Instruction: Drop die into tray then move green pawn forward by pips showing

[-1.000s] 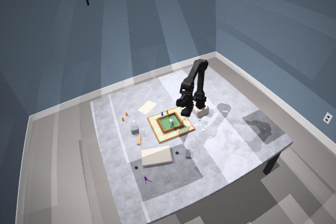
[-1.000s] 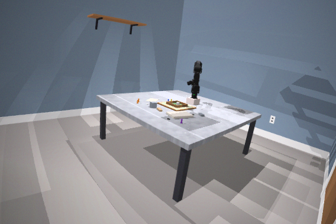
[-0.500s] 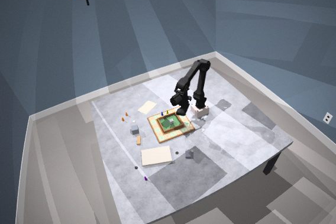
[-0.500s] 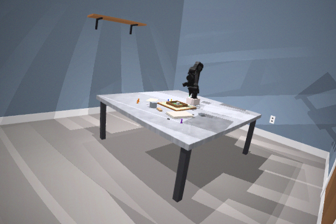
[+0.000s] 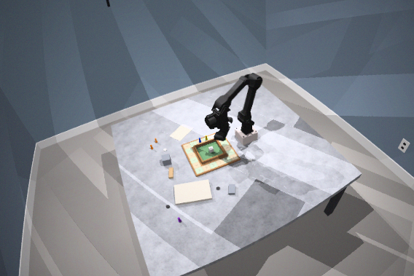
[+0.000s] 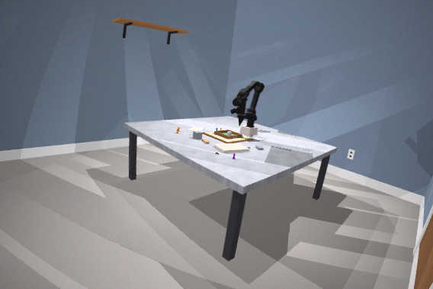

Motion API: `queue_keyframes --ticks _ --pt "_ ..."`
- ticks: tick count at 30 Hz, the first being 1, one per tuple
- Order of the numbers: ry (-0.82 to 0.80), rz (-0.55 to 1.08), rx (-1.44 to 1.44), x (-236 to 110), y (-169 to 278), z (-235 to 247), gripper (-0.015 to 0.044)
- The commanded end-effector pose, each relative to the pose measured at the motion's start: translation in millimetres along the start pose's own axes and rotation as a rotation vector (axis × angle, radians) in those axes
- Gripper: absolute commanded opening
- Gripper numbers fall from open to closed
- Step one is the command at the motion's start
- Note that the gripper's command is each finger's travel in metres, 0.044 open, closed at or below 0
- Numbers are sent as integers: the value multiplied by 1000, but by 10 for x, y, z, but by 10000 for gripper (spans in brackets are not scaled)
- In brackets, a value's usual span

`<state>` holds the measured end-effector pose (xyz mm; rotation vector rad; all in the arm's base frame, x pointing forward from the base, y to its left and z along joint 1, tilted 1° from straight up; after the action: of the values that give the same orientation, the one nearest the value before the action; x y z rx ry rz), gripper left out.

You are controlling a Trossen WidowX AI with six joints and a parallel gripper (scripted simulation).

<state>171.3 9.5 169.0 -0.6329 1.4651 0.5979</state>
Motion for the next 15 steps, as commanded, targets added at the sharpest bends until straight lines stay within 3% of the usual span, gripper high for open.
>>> queue_keyframes --ticks 1,15 --pt "-4 0 -1 73 -55 -121 0" --pt "-1 -2 -1 285 -148 -387 0"
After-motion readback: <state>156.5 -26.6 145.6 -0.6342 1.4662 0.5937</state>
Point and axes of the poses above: the point midway between the two fingers, 35 mm back from their tips, its own x axis out along the fingers, its own z axis across the jaws, y = z × x, the point moved 10 cm from there along -x, back along the fingers, and after that the axes turned 4 degrees about -x, right-handed, at the moved point
